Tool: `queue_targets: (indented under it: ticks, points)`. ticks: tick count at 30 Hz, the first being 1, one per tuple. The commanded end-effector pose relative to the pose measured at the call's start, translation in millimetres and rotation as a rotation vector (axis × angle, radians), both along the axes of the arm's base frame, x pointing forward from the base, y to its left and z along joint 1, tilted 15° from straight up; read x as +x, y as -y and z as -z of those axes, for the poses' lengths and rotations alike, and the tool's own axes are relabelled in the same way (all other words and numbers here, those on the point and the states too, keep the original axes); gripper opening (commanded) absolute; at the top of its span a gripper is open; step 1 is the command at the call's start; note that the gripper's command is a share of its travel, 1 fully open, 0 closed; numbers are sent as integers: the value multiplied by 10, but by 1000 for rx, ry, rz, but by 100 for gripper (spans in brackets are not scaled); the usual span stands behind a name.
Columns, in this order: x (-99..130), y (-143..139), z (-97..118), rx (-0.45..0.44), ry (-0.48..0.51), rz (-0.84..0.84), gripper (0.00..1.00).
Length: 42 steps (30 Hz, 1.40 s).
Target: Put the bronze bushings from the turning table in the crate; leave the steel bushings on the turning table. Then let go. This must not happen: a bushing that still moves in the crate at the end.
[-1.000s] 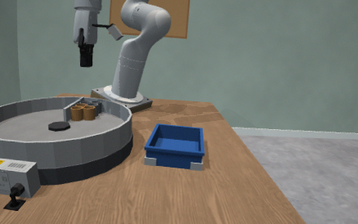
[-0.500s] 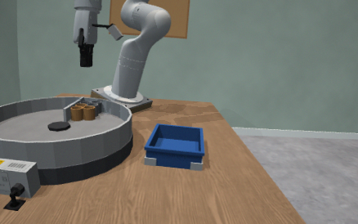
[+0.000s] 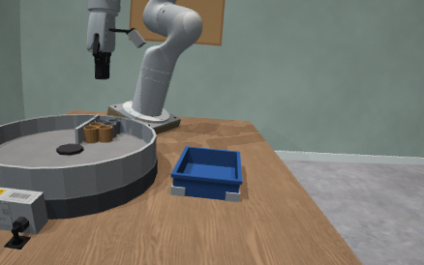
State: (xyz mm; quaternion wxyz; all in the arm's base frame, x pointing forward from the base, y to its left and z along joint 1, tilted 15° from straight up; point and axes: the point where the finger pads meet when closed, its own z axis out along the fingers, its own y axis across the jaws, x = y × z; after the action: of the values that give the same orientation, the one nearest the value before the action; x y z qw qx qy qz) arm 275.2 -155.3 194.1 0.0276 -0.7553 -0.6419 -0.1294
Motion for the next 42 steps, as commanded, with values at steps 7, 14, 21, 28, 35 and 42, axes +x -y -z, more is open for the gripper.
queue_targets:
  ticks: [7,14,21,28,35,42]
  points:
    - [14,-1,10,12,2,-2,10]
    - [114,-42,128,121,21,-16,10]
    - [330,-120,368,348,67,-43,10]
    - [485,-182,555,519,101,-63,10]
    - [613,-236,720,666,125,-82,10]
    - [625,-241,736,680,128,-83,10]
